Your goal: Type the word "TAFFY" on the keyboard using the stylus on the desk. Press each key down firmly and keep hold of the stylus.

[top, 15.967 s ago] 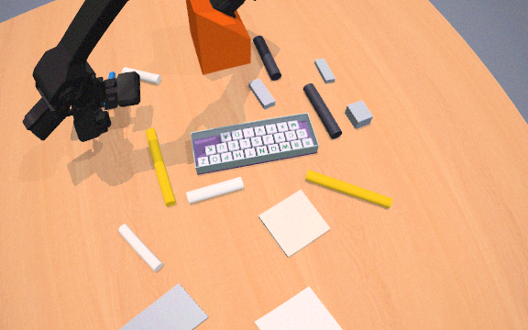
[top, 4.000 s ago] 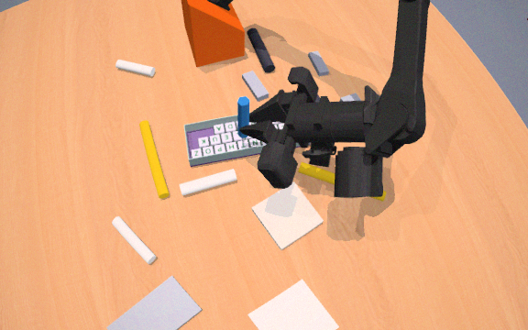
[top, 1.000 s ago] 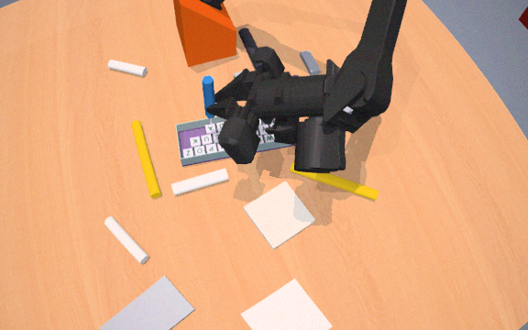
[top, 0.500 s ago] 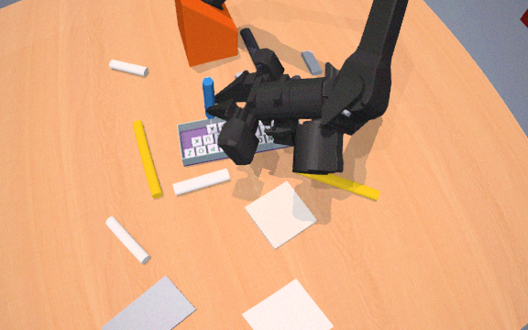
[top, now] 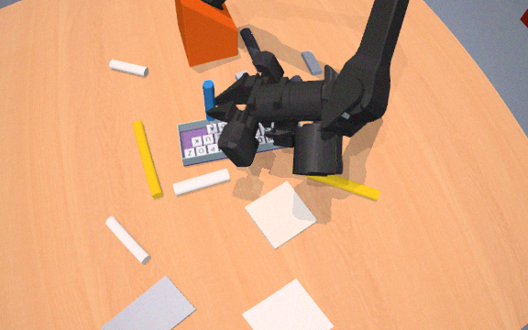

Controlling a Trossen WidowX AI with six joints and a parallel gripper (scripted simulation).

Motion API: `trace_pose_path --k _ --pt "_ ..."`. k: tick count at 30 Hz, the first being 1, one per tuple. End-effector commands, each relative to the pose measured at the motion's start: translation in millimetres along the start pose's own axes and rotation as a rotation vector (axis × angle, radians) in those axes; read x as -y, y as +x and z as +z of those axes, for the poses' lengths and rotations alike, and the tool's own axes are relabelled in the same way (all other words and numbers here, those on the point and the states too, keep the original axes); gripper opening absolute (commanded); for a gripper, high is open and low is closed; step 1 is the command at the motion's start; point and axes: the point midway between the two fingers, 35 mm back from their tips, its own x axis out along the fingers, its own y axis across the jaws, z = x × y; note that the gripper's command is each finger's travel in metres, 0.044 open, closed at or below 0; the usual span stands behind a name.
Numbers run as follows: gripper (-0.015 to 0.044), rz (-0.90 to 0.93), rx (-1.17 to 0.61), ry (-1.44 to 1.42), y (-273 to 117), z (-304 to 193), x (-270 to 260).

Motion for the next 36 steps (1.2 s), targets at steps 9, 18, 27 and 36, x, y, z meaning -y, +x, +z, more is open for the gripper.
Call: trace_pose_path --k 9,18,27,36 --pt "0.0081 0.004 0.002 0.004 3.4 4.5 -0.2" --pt "0.0081 0.004 0.002 0.004 5.4 7.9 -0.2" --pt "0.0081 0.004 0.002 0.003 7.2 11.1 -0.3" --pt "0.0081 0.004 0.002 0.003 6.7 10.2 -0.3"
